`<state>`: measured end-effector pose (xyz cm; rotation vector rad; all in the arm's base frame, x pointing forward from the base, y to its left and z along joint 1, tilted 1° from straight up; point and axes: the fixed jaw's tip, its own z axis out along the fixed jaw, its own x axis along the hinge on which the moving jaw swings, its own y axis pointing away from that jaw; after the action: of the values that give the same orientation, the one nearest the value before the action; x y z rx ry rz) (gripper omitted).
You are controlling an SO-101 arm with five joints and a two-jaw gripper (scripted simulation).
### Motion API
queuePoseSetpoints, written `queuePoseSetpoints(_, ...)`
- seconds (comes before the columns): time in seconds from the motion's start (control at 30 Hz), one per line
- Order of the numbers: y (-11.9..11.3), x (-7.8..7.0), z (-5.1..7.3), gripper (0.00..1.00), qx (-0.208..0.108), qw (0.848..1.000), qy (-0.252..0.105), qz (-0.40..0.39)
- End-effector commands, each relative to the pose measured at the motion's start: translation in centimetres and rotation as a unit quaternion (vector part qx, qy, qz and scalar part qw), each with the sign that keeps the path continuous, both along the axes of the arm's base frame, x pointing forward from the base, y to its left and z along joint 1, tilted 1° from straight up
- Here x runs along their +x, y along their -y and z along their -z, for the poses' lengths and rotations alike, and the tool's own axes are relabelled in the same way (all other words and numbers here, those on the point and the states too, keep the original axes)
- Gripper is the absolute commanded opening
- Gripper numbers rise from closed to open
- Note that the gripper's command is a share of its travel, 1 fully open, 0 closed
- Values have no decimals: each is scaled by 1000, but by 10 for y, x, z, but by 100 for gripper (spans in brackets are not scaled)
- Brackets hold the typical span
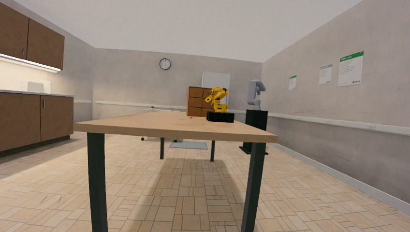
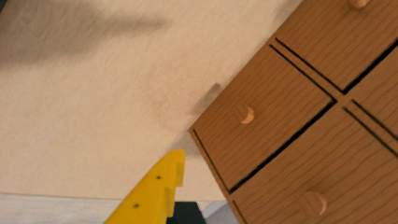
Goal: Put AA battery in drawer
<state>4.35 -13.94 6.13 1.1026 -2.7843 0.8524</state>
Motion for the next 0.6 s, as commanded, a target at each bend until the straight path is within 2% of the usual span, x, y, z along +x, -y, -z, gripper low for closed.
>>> queuePoseSetpoints(0.0, -3, 0, 4, 50, 0, 999, -26, -47)
queuePoseSetpoints(0.2, -2, 0, 3, 50, -13, 992, -62, -112)
queuePoseSetpoints(0.27, -2, 0, 3, 50, -13, 992, -62, -112)
queuePoseSetpoints(0.57, -1, 0, 3, 50, -32, 971, -115, -208)
